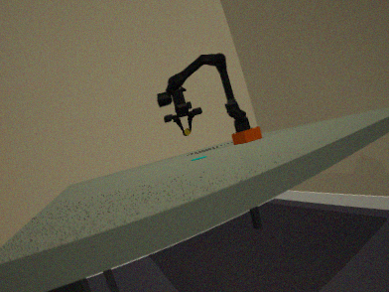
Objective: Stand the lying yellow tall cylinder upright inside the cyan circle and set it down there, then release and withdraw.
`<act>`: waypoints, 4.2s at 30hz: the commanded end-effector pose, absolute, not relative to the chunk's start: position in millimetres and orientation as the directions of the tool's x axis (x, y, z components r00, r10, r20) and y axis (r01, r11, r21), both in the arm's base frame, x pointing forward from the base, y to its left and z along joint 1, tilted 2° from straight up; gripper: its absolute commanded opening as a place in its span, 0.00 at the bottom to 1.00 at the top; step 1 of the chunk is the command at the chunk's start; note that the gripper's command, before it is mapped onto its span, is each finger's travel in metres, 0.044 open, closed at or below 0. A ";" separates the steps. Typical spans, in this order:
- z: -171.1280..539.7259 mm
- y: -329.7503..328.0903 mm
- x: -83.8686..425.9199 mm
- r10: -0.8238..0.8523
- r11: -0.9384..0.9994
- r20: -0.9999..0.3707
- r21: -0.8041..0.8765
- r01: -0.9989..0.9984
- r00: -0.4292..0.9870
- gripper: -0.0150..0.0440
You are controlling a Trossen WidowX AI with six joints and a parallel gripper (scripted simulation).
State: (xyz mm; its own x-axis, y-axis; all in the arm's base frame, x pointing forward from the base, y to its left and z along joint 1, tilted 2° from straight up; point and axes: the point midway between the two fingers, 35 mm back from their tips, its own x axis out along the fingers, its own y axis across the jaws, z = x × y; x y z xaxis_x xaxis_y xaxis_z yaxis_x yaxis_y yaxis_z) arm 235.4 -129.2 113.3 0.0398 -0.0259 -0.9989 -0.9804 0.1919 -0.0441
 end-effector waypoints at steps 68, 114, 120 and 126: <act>135.0 28.7 320.5 -0.006 0.264 -0.999 -0.047 -0.963 0.048 0.43; 139.8 159.6 320.8 0.000 0.297 -0.999 -0.051 -0.954 0.053 0.43; 134.8 162.0 325.2 0.041 0.318 -0.997 -0.048 -0.947 0.064 0.43; 130.1 164.3 329.7 0.084 0.339 -0.994 -0.044 -0.940 0.076 0.43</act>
